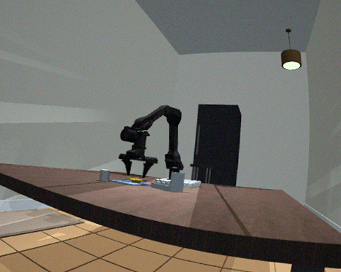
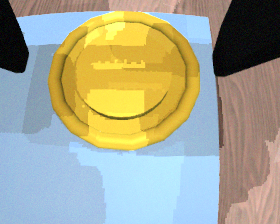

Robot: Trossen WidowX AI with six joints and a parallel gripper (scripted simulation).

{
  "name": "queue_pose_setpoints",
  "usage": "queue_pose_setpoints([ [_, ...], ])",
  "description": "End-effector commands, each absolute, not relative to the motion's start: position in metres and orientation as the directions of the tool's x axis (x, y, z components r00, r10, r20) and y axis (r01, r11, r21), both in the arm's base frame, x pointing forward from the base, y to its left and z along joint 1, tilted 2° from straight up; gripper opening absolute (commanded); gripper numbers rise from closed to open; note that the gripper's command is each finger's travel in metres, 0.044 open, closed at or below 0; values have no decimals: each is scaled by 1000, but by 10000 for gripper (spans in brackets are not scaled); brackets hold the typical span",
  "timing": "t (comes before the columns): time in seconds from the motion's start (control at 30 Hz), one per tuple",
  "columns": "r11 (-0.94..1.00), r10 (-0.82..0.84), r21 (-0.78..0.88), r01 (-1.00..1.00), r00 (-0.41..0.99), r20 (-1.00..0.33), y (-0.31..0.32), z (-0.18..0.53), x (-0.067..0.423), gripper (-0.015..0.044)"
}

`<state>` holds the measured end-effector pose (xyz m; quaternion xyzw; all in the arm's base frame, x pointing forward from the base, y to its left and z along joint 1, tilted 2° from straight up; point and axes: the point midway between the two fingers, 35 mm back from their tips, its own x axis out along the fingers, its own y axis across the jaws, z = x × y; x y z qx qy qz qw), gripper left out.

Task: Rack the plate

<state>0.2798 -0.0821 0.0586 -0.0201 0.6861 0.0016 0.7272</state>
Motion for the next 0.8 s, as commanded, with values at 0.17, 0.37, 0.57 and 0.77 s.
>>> queue_pose_setpoints([
  [0.17,999,-19,-21,-32,57,-998,-82,42,279,400],
  [0.37,999,-19,-21,-32,57,-998,-81,33,278,400],
  [0.57,999,-19,-21,-32,57,-998,-81,32,278,400],
  [0.77,999,-19,-21,-32,57,-998,-81,32,278,387],
])
